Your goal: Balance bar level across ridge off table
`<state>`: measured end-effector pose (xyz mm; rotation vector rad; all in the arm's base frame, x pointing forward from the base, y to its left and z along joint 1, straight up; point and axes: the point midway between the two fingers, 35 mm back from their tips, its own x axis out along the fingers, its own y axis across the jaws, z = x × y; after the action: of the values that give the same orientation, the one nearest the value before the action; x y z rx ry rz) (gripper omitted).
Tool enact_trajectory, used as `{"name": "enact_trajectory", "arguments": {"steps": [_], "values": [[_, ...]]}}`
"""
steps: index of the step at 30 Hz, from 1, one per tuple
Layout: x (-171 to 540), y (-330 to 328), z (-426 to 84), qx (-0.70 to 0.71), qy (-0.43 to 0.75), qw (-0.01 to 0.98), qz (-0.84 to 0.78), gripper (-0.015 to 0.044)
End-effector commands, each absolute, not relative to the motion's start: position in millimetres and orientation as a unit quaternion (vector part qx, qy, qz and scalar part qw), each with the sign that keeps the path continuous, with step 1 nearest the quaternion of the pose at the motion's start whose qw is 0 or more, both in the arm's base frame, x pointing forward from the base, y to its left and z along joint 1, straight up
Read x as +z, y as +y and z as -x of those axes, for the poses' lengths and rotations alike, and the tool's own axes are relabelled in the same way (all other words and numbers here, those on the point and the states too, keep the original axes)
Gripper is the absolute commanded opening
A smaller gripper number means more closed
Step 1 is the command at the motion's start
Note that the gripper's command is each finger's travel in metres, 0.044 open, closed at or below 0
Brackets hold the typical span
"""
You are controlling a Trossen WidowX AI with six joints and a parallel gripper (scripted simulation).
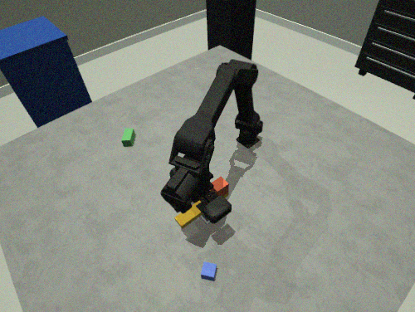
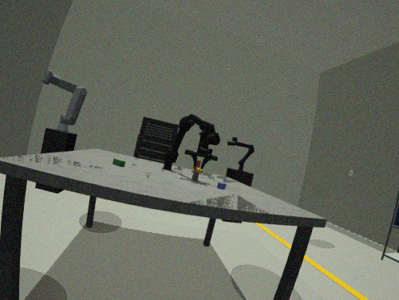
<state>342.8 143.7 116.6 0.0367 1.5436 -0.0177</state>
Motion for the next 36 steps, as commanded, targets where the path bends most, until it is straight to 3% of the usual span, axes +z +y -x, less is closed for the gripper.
{"name": "enact_trajectory", "arguments": {"steps": [1,34,36], "values": [[117.6,143.9,-343.4,-0.007,0.697,0.717,-0.016,0.0],[116.6,143.7,-342.8,-0.008,0.697,0.716,-0.017,0.0],[116.6,143.7,-342.8,-0.008,0.697,0.716,-0.017,0.0053]]}}
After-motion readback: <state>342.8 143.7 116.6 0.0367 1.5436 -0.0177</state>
